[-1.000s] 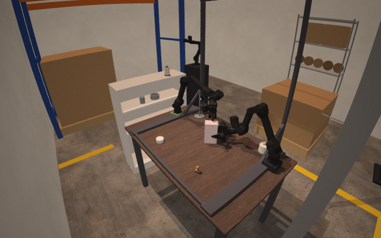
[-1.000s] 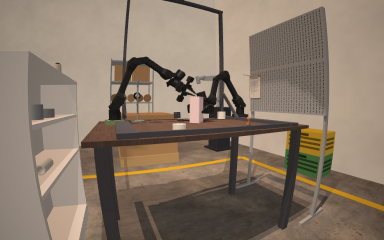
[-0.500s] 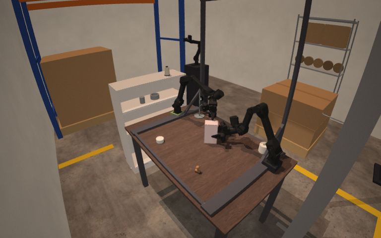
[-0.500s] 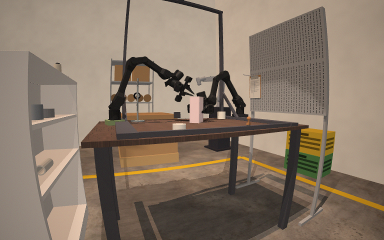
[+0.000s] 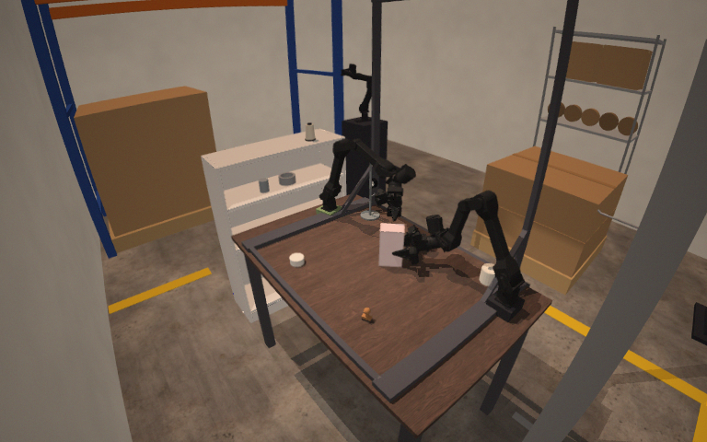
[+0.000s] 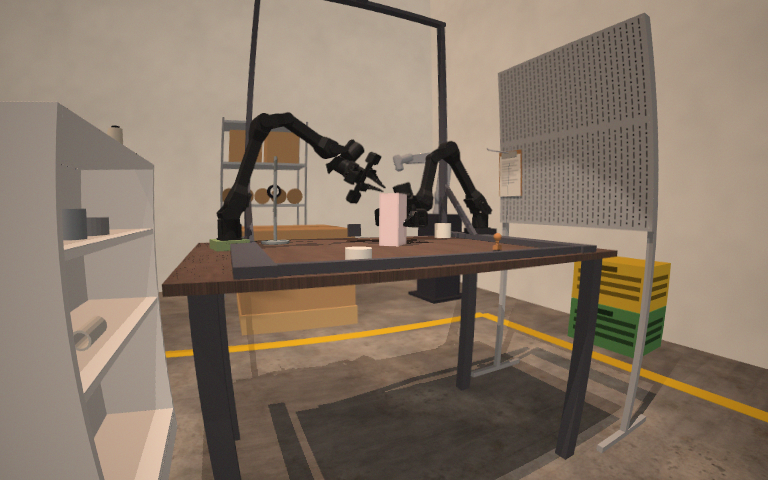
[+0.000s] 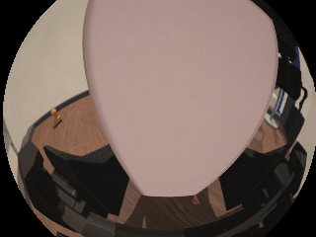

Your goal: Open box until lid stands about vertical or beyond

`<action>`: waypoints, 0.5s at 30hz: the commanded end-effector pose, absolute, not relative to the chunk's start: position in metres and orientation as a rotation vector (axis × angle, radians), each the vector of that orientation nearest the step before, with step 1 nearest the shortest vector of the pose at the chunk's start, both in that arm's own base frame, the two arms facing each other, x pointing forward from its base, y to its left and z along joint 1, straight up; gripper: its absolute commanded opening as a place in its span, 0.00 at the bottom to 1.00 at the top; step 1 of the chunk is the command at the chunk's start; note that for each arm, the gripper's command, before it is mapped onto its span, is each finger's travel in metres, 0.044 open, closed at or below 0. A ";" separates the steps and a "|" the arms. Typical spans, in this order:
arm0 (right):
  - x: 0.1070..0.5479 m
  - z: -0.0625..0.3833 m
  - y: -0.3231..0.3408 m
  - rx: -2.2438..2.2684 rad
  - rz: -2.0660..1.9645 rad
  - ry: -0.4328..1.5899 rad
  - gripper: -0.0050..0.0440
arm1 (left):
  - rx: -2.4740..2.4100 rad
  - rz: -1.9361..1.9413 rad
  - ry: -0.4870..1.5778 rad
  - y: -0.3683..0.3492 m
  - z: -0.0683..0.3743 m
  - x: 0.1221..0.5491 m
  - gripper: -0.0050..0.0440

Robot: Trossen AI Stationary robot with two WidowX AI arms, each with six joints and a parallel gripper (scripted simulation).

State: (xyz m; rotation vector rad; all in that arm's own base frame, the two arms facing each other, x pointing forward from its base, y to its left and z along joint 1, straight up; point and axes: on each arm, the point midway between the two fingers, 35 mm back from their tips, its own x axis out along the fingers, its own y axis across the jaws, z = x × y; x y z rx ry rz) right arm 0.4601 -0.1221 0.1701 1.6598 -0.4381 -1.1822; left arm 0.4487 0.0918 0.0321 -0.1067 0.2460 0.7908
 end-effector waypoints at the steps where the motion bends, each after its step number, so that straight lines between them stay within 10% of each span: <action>1: 0.457 0.185 -0.120 1.680 -1.156 -0.464 0.20 | -0.116 0.788 0.220 0.092 0.043 0.453 0.75; 15: 0.456 0.182 -0.119 1.680 -1.156 -0.464 0.20 | -0.116 0.788 0.220 0.092 0.043 0.453 0.75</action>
